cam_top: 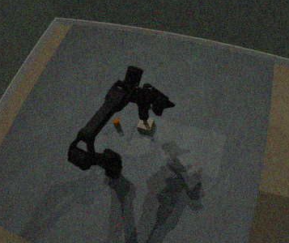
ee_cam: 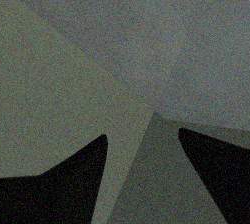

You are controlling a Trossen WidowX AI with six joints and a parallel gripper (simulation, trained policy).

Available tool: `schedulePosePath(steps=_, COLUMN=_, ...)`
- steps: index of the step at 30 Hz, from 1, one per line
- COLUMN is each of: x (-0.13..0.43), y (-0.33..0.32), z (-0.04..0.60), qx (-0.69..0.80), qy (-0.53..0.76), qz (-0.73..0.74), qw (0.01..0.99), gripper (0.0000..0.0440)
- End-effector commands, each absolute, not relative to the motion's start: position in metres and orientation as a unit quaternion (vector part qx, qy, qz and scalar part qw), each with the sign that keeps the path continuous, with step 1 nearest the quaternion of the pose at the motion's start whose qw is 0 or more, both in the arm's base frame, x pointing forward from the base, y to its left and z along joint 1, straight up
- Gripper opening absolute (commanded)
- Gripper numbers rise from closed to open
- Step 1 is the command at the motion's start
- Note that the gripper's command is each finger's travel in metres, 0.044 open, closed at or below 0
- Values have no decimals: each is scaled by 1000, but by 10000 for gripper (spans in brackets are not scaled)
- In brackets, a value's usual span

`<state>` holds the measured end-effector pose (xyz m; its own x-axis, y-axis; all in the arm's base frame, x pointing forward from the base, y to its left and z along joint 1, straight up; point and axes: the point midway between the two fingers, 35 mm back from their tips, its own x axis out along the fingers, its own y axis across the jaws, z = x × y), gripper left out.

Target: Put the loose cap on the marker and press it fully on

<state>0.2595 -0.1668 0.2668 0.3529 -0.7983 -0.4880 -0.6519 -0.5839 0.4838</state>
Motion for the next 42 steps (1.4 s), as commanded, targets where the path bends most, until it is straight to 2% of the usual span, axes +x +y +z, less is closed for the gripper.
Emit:
schedulePosePath(steps=1, x=266, y=-160, z=262, qx=819, qy=-428, qz=-367, qw=106, gripper=312)
schedulePosePath(steps=42, x=305, y=-75, z=207, qx=812, qy=-228, qz=-514, qw=157, gripper=319)
